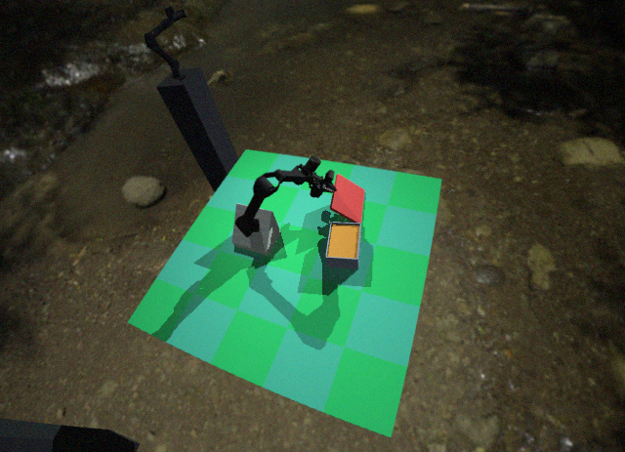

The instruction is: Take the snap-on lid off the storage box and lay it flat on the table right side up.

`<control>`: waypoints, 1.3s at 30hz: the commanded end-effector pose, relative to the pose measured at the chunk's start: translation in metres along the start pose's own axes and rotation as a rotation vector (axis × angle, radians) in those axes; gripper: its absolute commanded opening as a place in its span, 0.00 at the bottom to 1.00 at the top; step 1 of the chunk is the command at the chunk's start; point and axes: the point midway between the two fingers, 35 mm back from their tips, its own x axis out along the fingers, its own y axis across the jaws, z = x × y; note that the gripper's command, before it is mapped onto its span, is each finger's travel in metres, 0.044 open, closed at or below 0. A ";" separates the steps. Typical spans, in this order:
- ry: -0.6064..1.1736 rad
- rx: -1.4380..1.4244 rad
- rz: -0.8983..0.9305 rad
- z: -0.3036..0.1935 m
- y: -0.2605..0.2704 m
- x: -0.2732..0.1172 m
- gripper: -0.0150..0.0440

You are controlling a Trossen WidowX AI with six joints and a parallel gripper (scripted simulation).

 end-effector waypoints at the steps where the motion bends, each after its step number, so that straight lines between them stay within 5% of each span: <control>1: 0.002 -0.009 -0.003 0.000 -0.004 0.003 0.25; 39: 0.001 -0.009 -0.003 0.001 -0.028 0.023 0.25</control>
